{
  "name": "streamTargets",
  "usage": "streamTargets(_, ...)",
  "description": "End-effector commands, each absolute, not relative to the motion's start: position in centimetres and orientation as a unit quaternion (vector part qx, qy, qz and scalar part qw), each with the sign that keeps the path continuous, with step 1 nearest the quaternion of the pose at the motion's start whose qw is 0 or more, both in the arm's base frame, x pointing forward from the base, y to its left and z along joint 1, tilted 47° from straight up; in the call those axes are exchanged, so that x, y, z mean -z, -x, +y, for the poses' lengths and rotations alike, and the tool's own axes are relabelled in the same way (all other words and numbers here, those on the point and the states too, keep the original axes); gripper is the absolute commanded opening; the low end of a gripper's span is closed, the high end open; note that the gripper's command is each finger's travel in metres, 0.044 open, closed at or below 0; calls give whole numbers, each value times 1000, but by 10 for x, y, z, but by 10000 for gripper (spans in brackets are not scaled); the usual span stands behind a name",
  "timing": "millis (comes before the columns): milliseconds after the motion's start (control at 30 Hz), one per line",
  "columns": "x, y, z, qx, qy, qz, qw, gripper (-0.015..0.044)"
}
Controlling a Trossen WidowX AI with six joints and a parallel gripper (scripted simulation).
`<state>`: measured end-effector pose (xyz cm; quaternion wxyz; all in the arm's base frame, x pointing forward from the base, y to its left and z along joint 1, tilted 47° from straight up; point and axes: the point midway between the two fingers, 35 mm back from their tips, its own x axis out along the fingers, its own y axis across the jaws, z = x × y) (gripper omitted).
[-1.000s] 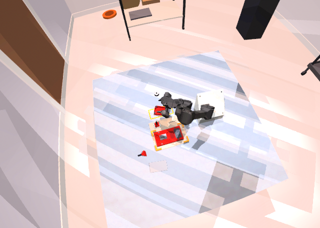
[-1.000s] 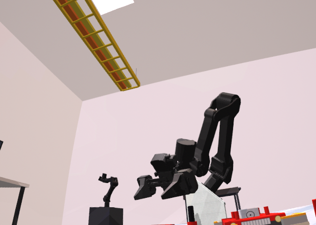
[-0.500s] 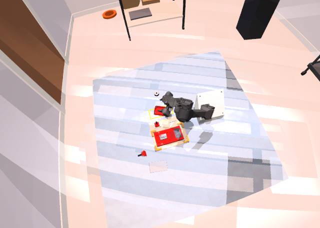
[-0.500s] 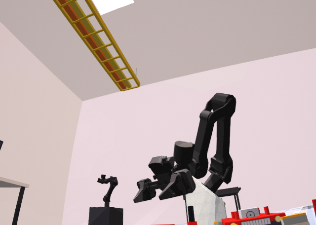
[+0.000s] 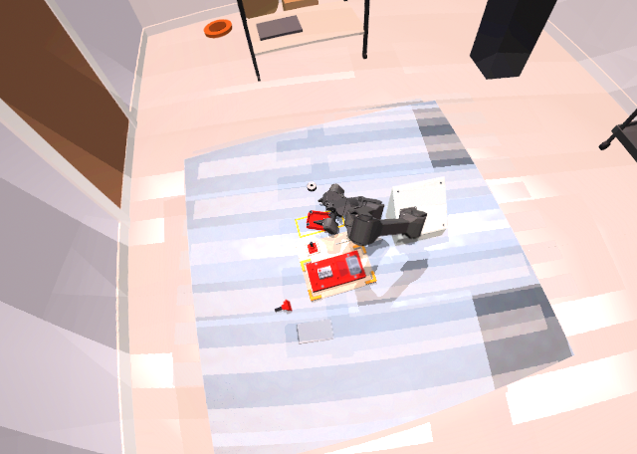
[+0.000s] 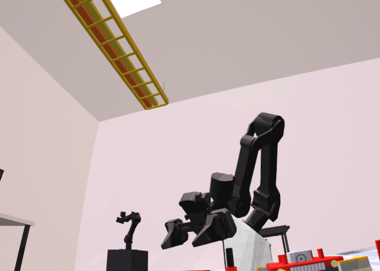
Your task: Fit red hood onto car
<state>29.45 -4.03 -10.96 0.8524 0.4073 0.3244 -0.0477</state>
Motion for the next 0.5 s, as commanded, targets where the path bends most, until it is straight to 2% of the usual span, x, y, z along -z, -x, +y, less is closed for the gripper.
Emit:
streamTargets(0,112,-295,-37,48,-407,327,852,440)
streamTargets(467,118,-294,-28,45,-402,334,851,440)
